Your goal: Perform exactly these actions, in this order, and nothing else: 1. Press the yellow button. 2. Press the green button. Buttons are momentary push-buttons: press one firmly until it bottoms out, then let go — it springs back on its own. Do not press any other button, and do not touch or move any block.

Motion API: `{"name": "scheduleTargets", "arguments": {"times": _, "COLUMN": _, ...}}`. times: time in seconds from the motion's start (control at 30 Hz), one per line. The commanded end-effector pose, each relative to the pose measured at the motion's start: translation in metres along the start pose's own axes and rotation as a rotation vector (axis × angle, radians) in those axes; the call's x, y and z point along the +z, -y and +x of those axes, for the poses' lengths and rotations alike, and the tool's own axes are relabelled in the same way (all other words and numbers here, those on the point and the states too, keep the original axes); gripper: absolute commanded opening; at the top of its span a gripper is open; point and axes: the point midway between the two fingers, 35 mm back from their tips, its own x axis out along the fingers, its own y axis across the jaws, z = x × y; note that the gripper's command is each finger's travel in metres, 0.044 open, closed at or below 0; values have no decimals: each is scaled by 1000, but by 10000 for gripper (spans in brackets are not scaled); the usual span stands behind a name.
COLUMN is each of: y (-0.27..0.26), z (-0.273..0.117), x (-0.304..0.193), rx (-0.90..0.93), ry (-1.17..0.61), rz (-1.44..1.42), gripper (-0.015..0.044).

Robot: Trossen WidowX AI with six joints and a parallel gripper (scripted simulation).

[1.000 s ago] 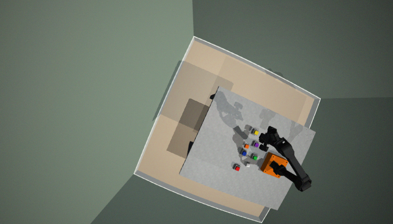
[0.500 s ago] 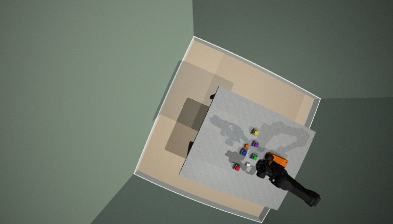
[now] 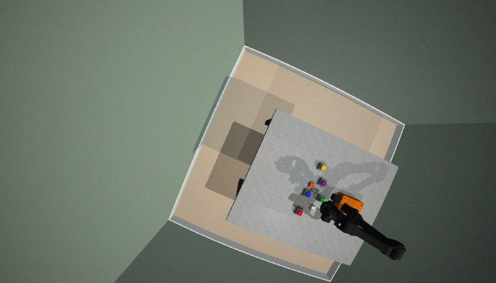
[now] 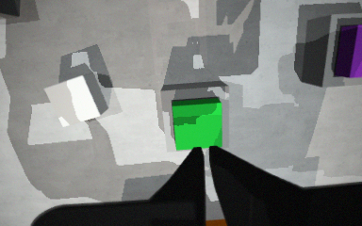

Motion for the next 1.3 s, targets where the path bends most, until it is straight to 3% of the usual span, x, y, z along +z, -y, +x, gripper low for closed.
{"name": "scheduleTargets", "arguments": {"times": 0.0, "y": -1, "z": 4, "x": 3, "rx": 1, "ry": 18, "rz": 3, "gripper": 20}}
{"name": "scheduleTargets", "arguments": {"times": 0.67, "y": -1, "z": 36, "x": 4, "rx": 1, "ry": 18, "rz": 3, "gripper": 20}}
{"name": "scheduleTargets", "arguments": {"times": 1.27, "y": -1, "z": 37, "x": 3, "rx": 1, "ry": 18, "rz": 3, "gripper": 20}}
